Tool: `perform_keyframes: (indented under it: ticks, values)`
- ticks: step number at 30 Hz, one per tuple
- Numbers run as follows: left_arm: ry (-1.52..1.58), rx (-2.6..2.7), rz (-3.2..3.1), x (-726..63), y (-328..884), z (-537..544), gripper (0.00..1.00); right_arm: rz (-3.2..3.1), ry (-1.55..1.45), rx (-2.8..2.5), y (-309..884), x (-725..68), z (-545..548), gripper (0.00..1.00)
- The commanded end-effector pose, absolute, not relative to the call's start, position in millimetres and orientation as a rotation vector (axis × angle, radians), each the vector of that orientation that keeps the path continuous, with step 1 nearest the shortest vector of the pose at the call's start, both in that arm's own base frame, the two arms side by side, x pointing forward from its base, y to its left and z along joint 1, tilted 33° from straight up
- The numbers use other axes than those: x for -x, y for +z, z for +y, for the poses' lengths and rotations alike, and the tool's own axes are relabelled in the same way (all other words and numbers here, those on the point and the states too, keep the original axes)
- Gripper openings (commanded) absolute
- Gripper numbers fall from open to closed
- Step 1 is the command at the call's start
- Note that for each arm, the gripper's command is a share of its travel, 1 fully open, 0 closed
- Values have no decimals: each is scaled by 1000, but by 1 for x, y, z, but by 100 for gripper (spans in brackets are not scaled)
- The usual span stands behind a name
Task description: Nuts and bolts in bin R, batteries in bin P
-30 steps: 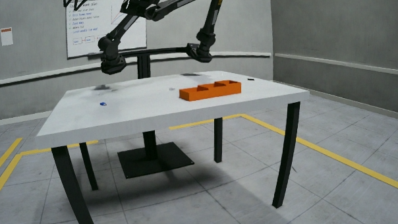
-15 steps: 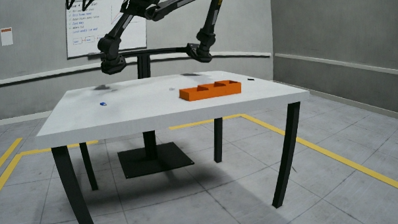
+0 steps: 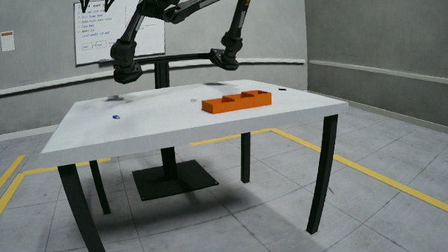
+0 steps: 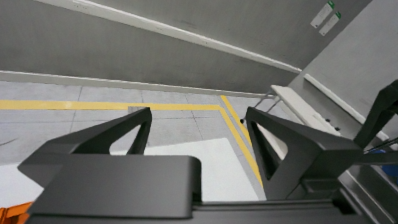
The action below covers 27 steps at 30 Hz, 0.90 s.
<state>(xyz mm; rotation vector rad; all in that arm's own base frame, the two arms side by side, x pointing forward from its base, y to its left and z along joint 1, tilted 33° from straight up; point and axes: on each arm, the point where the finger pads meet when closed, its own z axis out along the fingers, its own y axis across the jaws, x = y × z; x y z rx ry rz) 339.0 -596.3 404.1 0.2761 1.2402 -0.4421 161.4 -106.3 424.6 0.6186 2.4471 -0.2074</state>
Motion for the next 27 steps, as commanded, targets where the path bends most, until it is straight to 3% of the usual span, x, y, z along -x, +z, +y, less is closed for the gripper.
perform_keyframes:
  ticks: [1,27]
  values:
    - [-452,-270,1233,-336,411,-596,100,2430,-205,-528,446,-167,-95,100]
    - [-452,-270,1233,-336,411,-596,100,2461,-128,-304,446,-182,-63,100]
